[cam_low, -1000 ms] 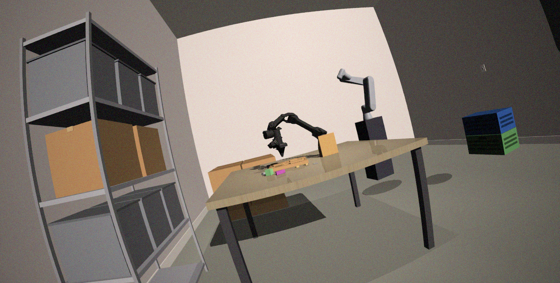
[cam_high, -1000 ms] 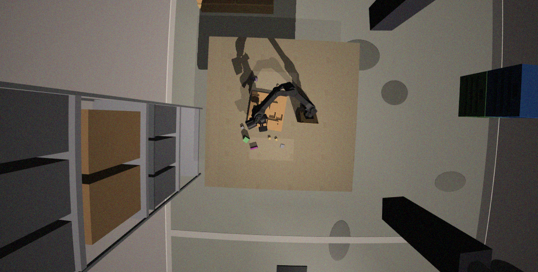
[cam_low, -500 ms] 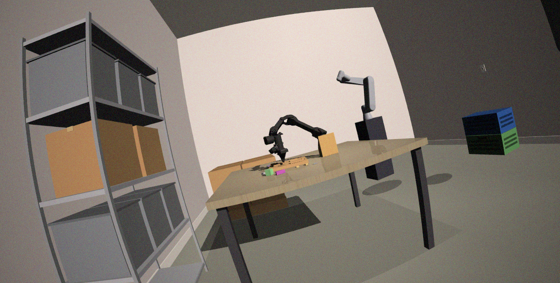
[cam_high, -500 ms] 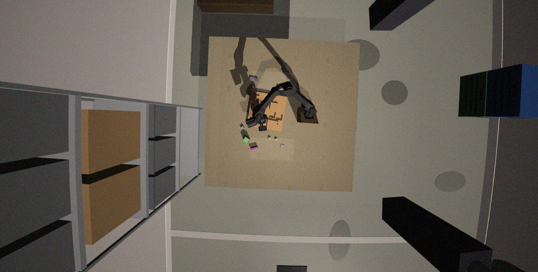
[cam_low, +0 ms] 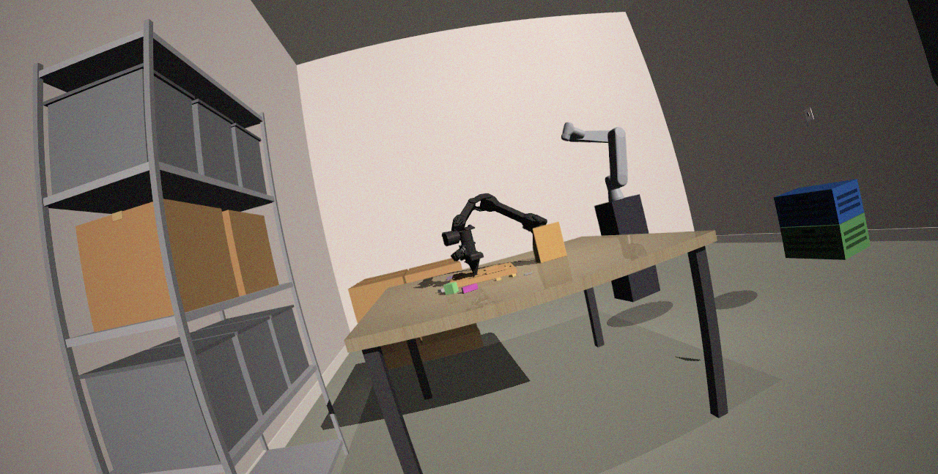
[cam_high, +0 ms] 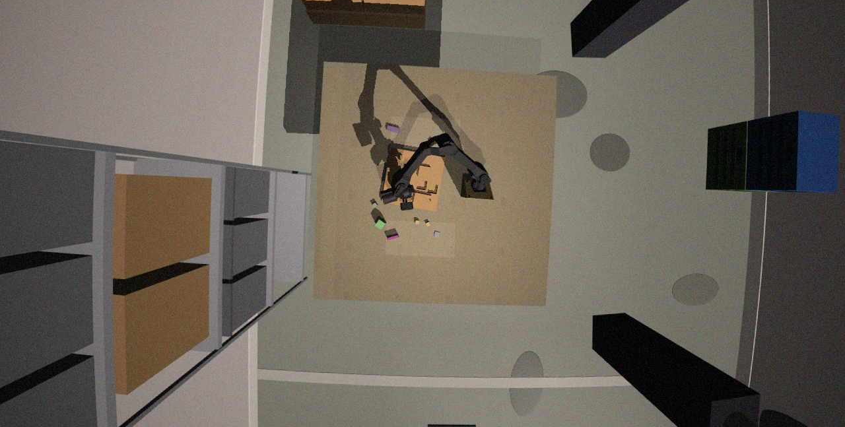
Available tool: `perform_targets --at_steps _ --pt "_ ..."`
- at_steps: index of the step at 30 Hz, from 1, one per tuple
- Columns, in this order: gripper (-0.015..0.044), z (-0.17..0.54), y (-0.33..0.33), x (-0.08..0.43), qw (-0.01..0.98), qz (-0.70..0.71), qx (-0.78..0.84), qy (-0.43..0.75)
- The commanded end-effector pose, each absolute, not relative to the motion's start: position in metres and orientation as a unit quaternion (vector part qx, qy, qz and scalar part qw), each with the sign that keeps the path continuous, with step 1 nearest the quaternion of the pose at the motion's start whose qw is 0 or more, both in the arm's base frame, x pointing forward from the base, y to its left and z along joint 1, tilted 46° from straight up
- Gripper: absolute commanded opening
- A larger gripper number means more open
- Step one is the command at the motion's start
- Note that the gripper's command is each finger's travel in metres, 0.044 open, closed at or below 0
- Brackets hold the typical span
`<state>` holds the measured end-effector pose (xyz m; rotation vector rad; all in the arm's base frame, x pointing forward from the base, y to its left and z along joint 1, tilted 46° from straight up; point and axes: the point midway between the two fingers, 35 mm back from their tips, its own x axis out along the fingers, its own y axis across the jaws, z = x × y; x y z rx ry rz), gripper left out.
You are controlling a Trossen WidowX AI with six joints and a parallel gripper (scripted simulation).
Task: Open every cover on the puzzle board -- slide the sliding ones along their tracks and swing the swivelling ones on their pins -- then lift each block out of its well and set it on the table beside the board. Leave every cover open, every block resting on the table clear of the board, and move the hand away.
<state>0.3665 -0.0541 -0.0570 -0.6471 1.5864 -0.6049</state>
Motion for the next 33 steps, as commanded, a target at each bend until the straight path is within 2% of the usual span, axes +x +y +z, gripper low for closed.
perform_targets --at_steps 1,33 --pt "0.0 -0.0598 -0.0578 0.3656 0.613 -0.262 -0.283 0.689" --pt "0.0 -0.0674 -0.0545 0.3558 0.612 -0.258 -0.286 0.691"
